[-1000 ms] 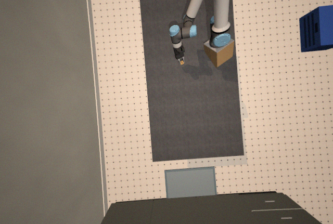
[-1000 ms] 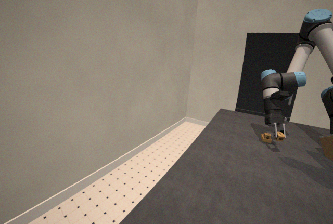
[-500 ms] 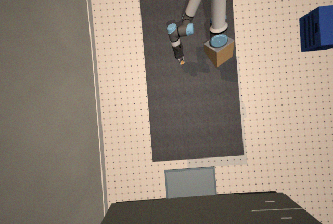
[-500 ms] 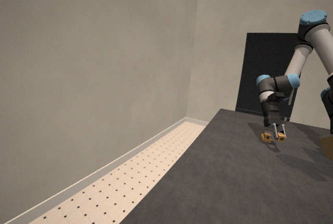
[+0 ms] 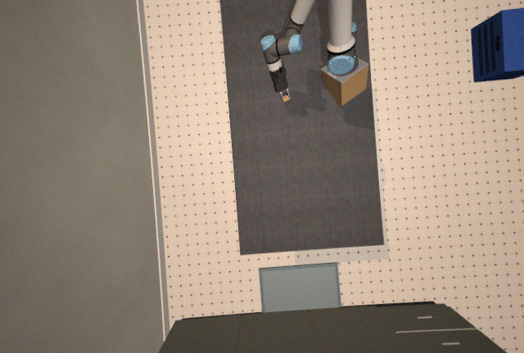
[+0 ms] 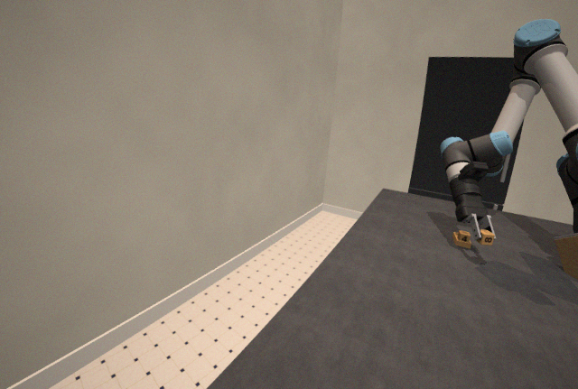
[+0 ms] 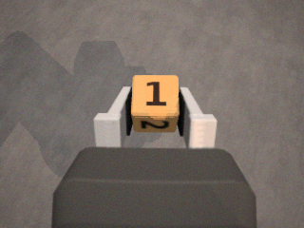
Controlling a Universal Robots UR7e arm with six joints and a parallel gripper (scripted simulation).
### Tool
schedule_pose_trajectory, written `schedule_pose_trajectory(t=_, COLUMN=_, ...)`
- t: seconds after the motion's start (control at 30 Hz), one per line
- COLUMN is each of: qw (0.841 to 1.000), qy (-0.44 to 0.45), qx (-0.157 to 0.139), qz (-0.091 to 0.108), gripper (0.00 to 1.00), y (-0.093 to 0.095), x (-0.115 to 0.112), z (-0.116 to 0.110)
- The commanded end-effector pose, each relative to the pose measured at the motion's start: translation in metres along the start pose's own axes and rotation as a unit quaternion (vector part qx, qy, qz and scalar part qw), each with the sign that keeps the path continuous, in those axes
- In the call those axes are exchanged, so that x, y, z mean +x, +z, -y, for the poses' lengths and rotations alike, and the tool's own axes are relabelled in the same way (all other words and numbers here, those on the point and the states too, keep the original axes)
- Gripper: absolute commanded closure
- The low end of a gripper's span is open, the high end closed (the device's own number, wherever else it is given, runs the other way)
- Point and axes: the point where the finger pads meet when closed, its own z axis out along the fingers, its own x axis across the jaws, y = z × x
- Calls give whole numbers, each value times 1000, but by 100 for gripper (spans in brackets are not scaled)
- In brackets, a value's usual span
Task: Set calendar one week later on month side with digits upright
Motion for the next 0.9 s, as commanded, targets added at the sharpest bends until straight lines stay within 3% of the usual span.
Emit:
schedule_pose_trajectory(t=0.0, qw=1000, qy=0, qx=2, qz=-1, gripper=43, y=0, x=0, z=0)
schedule_pose_trajectory(t=0.87, qw=1000, qy=0, qx=2, qz=-1, gripper=43, y=7, x=0, z=-7)
